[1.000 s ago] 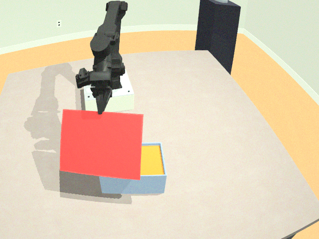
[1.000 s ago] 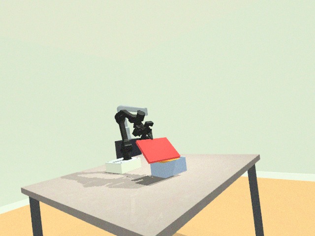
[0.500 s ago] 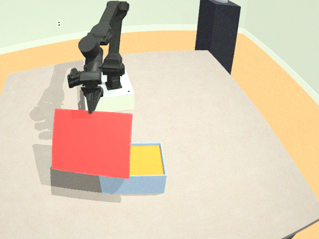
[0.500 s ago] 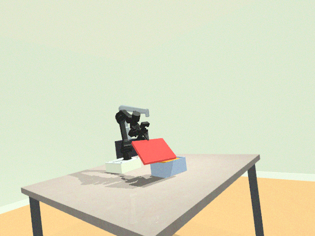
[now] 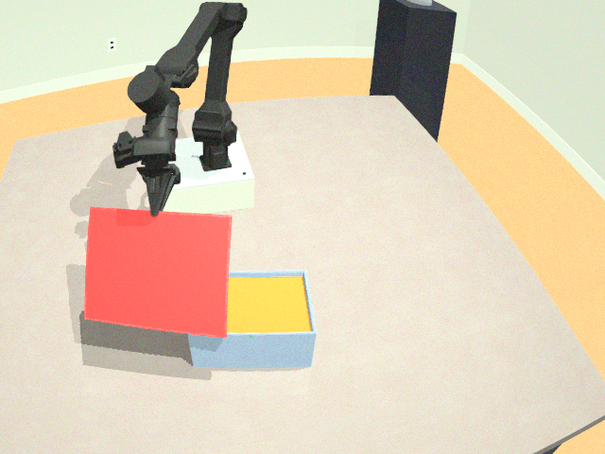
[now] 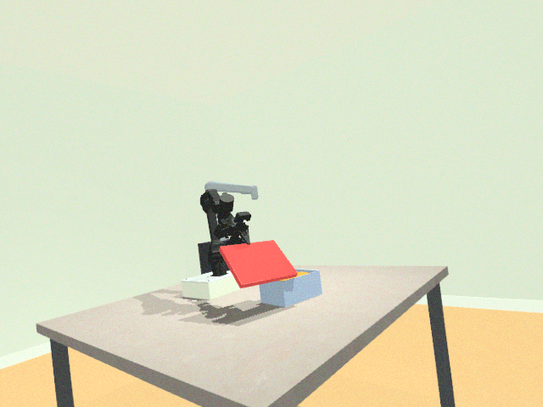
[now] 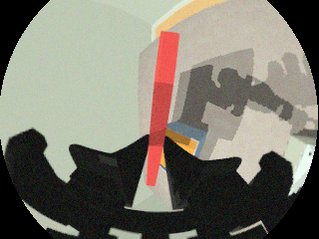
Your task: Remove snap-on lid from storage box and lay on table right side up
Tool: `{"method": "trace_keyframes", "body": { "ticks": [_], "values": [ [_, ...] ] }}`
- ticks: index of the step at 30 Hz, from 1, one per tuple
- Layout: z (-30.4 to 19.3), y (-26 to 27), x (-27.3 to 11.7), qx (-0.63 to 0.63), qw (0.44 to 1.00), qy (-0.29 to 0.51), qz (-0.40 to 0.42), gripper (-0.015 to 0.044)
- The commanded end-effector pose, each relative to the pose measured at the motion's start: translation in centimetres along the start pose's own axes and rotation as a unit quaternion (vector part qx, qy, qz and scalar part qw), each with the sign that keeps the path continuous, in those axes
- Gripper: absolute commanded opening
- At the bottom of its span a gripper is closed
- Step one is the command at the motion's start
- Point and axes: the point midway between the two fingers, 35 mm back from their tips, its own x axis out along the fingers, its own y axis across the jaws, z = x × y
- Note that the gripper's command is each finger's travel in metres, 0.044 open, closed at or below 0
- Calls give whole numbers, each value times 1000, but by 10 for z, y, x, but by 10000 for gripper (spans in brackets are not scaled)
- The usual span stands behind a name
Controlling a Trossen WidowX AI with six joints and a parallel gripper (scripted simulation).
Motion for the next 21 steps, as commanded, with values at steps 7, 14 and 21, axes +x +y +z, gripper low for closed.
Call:
{"method": "trace_keyframes", "body": {
  "ticks": [7,14,21],
  "values": [
    [19,6,-5,-5,1000,1,10,0],
    [33,5,-6,-6,1000,0,10,0],
    [47,4,-8,-6,1000,0,10,0]
  ]
}}
